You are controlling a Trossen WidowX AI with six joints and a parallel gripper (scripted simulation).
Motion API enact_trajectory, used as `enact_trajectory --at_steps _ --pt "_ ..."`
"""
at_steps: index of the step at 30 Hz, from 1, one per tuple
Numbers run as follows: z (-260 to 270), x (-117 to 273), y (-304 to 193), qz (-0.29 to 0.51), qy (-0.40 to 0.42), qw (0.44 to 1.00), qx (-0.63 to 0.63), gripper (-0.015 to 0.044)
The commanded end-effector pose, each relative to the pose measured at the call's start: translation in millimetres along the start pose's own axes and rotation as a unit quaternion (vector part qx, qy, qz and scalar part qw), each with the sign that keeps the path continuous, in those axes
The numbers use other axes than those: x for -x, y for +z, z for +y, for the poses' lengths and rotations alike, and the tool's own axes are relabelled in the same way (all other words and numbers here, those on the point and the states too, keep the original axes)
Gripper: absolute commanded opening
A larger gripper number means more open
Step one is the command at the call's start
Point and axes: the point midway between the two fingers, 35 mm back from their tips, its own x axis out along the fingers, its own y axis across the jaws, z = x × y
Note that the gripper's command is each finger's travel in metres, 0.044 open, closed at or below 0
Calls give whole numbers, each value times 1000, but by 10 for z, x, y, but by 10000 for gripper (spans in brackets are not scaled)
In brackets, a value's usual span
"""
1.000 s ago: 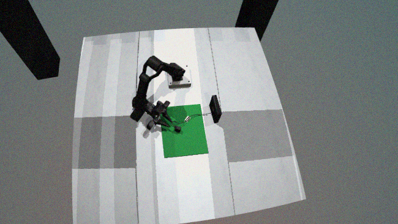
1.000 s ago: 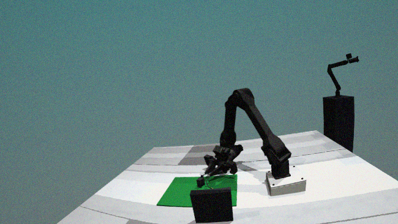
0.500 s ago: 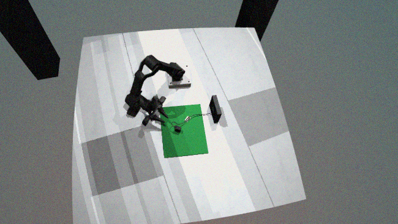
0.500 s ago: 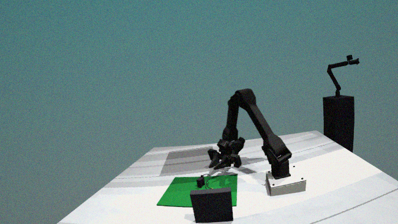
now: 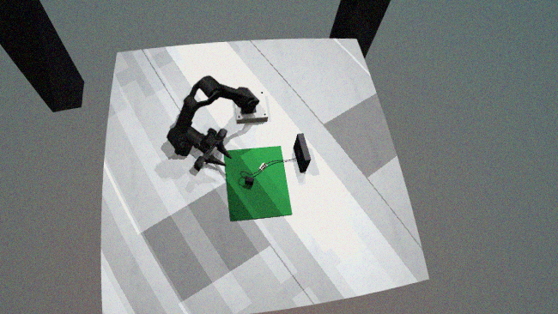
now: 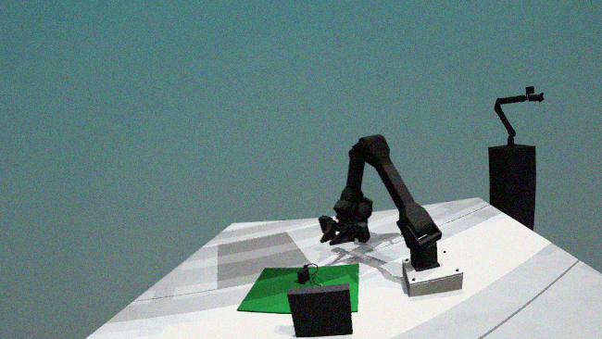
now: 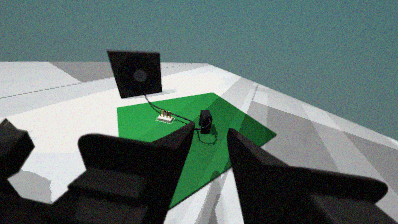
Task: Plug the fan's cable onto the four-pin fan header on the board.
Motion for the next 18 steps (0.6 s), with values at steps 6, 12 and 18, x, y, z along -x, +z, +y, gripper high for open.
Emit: enact_trajectory --at_steps 6,12,18 --pt "112 -95 67 47 77 996 -8 376" --pt "199 -167 92 97 130 987 -18 440" --pt "267 -215 107 154 172 973 -25 440"
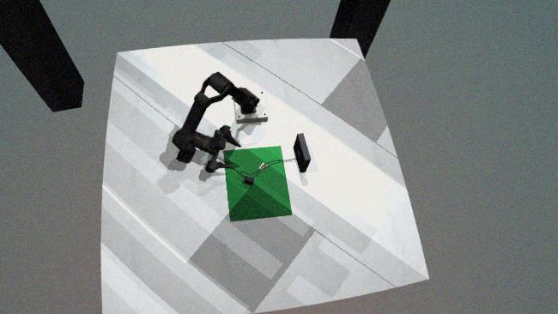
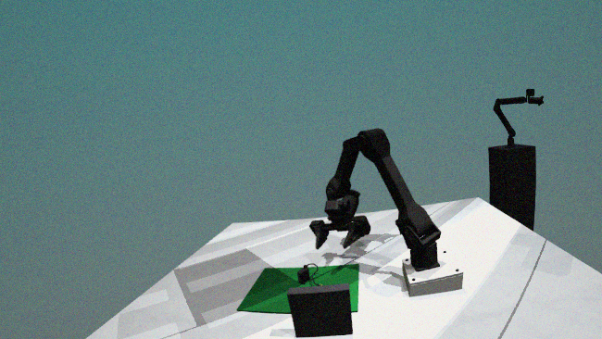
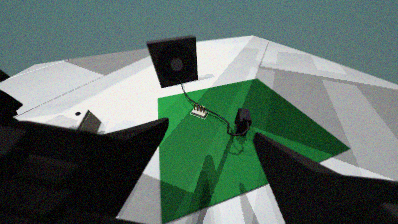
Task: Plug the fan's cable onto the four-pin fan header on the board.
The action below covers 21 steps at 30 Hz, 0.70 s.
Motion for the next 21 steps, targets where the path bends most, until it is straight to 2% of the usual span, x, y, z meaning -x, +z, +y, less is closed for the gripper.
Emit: enact_trajectory --at_steps 1,11,21 --pt "16 -28 17 47 28 999 -5 440" --pt "59 -73 49 155 69 985 -22 440" --pt "44 -59 98 268 73 960 -36 440"
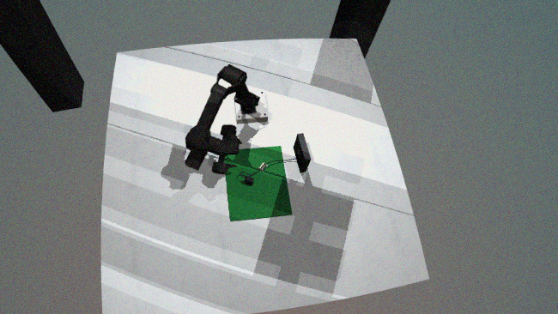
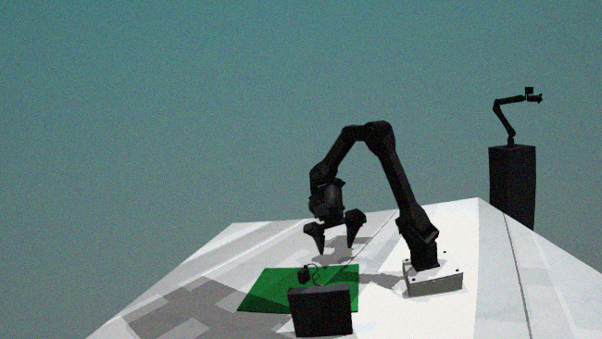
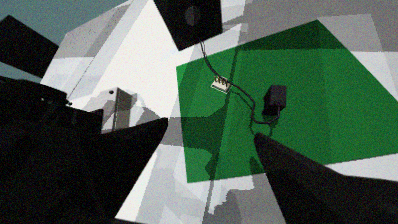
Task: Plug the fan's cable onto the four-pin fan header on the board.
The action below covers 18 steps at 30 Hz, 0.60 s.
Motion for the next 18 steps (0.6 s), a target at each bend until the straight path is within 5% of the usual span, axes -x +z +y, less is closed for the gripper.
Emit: enact_trajectory --at_steps 1,18 --pt "-30 44 19 53 -7 999 -9 440" --pt "-130 267 157 225 -85 969 -57 440"
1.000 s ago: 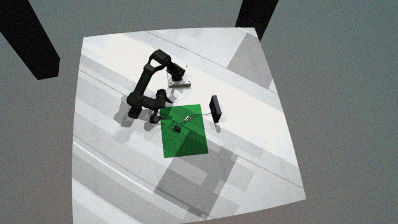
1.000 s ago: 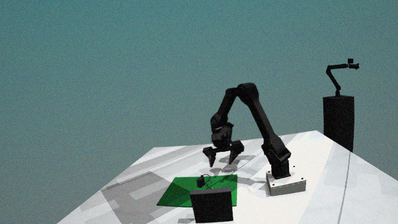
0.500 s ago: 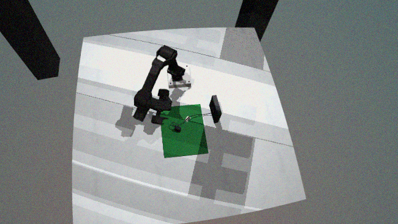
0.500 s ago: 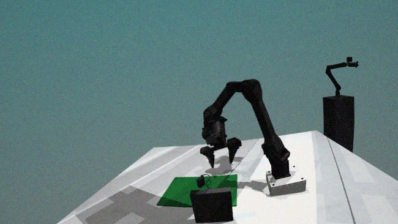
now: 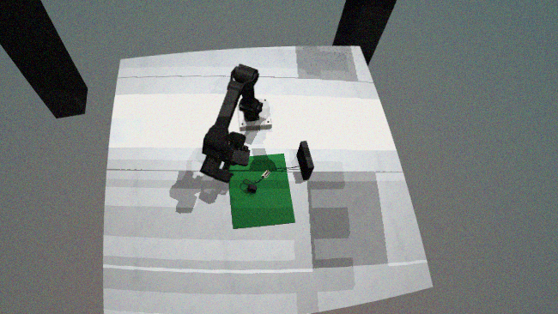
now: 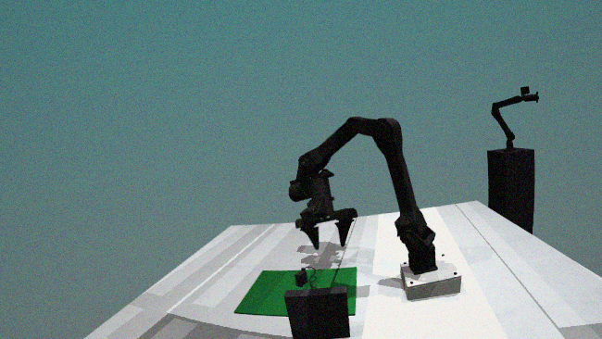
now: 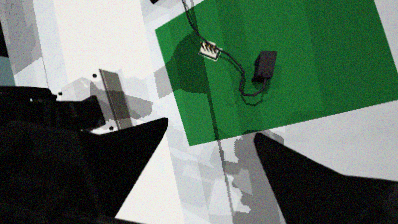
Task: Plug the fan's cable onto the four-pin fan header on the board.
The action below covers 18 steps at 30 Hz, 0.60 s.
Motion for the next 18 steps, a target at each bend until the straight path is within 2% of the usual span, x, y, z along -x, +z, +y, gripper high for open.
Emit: enact_trajectory --at_steps 1,13,18 --pt "-59 106 24 40 -35 998 -17 440" --pt "-148 372 108 115 -125 983 -65 440" --pt "-115 296 89 103 -102 988 -54 440"
